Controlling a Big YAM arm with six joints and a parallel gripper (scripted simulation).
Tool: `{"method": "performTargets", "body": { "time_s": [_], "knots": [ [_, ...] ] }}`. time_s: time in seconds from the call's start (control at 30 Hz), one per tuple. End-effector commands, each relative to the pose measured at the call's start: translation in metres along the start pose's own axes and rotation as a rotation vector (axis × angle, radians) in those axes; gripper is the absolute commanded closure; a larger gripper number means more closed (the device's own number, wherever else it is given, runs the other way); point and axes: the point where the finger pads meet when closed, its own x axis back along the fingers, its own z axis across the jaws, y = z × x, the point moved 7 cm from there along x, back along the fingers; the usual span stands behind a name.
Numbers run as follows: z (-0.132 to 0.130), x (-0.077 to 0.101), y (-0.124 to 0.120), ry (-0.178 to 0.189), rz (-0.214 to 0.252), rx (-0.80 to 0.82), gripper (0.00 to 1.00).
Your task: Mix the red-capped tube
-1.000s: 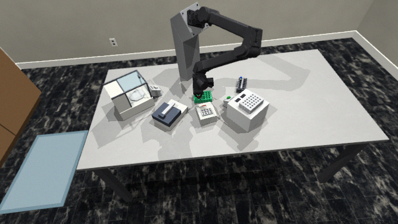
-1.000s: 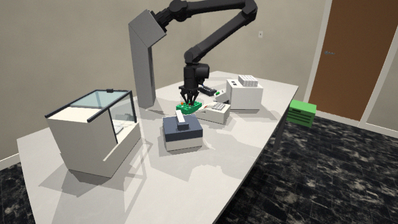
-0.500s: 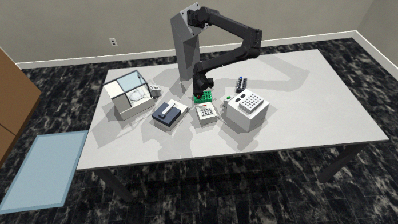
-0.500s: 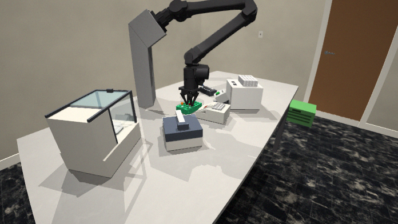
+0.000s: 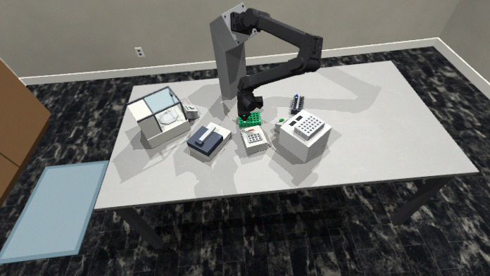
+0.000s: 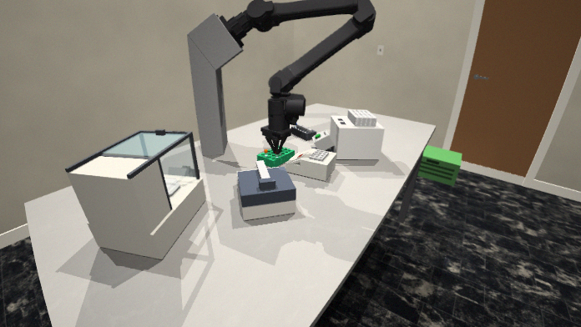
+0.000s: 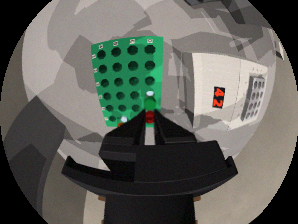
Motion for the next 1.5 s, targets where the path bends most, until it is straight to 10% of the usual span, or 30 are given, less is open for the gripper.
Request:
{"method": "performTargets", "body": {
  "time_s": [0.0, 1.47],
  "knots": [
    [0.007, 0.006, -0.001, 0.009, 0.006, -0.009, 0.91],
    [0.009, 0.029, -0.004, 0.014, 0.018, -0.015, 0.91]
  ]
}}
